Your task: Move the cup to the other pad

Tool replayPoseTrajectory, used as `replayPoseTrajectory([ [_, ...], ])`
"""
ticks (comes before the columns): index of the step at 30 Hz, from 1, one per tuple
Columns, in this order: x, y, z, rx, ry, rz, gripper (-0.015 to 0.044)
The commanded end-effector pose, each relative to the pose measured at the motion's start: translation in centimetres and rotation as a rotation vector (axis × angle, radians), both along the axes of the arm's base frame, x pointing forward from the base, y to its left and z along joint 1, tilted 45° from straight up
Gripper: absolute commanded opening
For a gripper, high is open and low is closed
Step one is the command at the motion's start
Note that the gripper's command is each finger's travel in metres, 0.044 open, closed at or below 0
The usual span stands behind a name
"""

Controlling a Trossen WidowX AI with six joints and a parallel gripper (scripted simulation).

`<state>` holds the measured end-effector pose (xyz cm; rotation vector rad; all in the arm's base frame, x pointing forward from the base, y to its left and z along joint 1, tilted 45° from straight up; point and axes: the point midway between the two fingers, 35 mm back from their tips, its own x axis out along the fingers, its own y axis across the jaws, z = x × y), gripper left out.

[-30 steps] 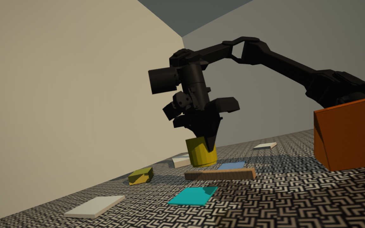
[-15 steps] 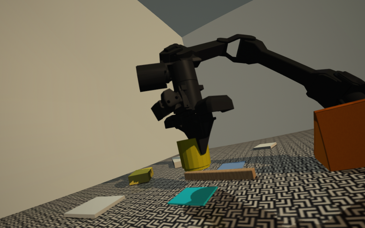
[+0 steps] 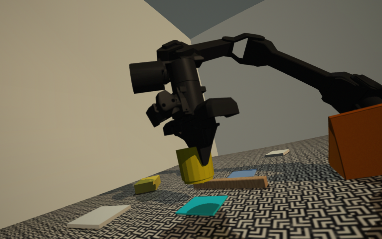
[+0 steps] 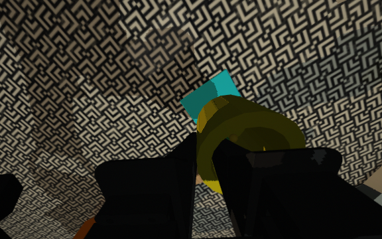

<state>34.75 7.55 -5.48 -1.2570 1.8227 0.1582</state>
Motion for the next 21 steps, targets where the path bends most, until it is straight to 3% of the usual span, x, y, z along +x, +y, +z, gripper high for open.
replayPoseTrajectory([
  [1, 0.0, 0.1, -0.3, 0.003, -0.001, -0.005, 0.0],
  [21, -0.2, -1.9, -2.6, 0.002, -0.001, -0.005, 0.0],
])
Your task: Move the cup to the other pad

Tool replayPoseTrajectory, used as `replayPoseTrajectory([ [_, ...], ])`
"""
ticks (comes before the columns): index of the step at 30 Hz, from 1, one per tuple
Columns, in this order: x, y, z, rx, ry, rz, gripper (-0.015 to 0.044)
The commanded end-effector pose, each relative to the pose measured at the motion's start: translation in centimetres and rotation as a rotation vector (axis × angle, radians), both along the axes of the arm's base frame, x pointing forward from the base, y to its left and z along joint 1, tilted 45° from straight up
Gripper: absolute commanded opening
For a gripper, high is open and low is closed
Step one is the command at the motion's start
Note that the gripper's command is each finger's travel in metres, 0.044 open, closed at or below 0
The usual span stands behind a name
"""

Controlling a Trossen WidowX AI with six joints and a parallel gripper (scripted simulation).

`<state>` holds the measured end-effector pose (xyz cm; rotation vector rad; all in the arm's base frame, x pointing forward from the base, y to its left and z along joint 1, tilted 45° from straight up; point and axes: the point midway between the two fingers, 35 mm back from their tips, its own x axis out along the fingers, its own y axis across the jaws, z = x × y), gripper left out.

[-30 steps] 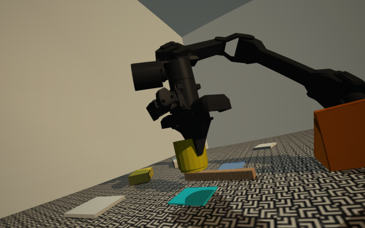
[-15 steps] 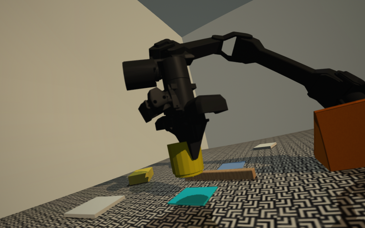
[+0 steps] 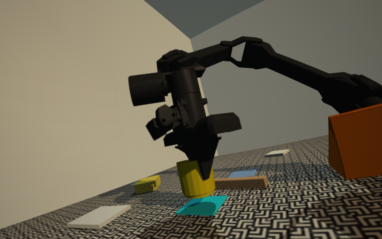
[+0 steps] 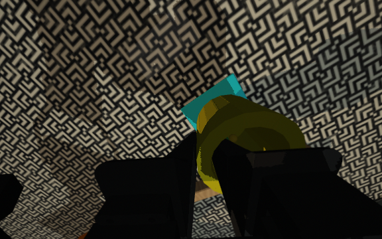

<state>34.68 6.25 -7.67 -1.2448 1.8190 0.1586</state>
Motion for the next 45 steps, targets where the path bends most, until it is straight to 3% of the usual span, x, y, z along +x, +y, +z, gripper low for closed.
replayPoseTrajectory([
  [1, -0.1, -0.7, -0.5, -0.006, 0.005, 0.001, 0.0],
  [23, -0.2, -1.1, -1.1, -0.002, 0.002, -0.002, 0.0],
  [29, -0.2, -1.1, -1.1, -0.002, 0.002, -0.002, 0.0146],
  [45, 0.0, -0.2, -0.3, -0.002, 0.002, -0.001, 0.0146],
])
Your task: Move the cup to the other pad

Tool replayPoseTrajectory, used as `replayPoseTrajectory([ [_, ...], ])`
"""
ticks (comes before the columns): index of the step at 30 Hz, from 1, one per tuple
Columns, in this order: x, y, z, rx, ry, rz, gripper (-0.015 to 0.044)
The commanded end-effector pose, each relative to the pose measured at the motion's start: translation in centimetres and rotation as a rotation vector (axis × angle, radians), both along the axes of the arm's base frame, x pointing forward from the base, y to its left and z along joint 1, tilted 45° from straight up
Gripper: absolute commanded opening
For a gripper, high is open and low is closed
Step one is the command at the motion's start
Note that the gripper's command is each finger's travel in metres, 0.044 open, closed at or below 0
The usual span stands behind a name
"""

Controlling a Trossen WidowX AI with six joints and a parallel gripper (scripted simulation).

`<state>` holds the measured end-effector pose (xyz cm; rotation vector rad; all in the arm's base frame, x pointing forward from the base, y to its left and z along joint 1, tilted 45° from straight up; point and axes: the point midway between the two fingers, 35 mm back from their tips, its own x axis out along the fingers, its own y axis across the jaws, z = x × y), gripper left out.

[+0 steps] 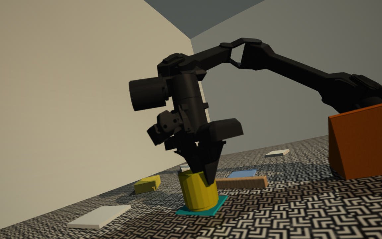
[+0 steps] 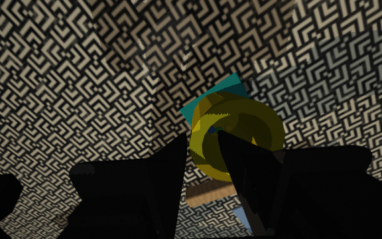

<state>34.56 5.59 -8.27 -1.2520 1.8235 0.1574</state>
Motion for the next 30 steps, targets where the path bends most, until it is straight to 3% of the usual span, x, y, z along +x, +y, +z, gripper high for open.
replayPoseTrajectory([
  [1, 0.1, 0.5, 0.4, 0.004, -0.002, -0.003, 0.0146],
  [30, 0.6, 2.9, 3.2, 0.001, 0.0, -0.002, 0.0146],
])
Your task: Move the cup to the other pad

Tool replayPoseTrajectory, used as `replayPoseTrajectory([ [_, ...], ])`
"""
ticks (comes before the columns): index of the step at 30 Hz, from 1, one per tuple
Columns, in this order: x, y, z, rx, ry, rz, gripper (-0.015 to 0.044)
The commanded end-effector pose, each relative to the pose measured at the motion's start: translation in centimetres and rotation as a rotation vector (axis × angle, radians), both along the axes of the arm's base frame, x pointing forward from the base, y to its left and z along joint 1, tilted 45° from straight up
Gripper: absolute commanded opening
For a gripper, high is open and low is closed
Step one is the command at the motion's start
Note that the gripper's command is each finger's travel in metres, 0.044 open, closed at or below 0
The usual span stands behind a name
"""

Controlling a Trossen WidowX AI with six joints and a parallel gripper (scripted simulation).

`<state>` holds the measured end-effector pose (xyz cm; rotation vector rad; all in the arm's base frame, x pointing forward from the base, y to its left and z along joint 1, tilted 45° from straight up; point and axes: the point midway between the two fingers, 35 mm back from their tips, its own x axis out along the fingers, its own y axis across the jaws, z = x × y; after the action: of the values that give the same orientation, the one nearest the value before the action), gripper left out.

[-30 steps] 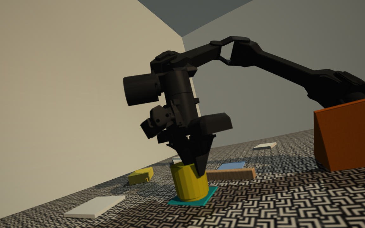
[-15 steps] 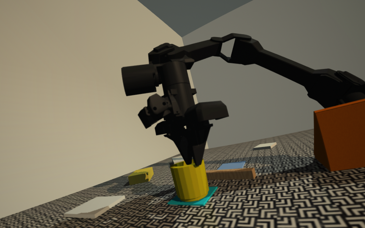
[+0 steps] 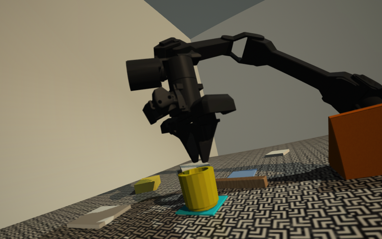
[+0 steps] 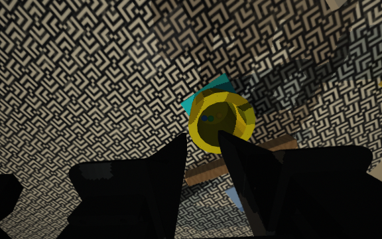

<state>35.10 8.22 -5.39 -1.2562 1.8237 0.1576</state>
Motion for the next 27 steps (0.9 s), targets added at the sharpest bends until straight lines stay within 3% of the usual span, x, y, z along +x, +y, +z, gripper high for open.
replayPoseTrajectory([
  [1, 0.0, 0.0, 0.0, 0.0, 0.0, 0.0, 0.0173],
  [11, 0.1, 0.2, 0.2, 0.0, 0.0, 0.0, 0.0435],
  [27, 0.8, 3.4, 3.5, 0.005, 0.0, -0.003, 0.044],
])
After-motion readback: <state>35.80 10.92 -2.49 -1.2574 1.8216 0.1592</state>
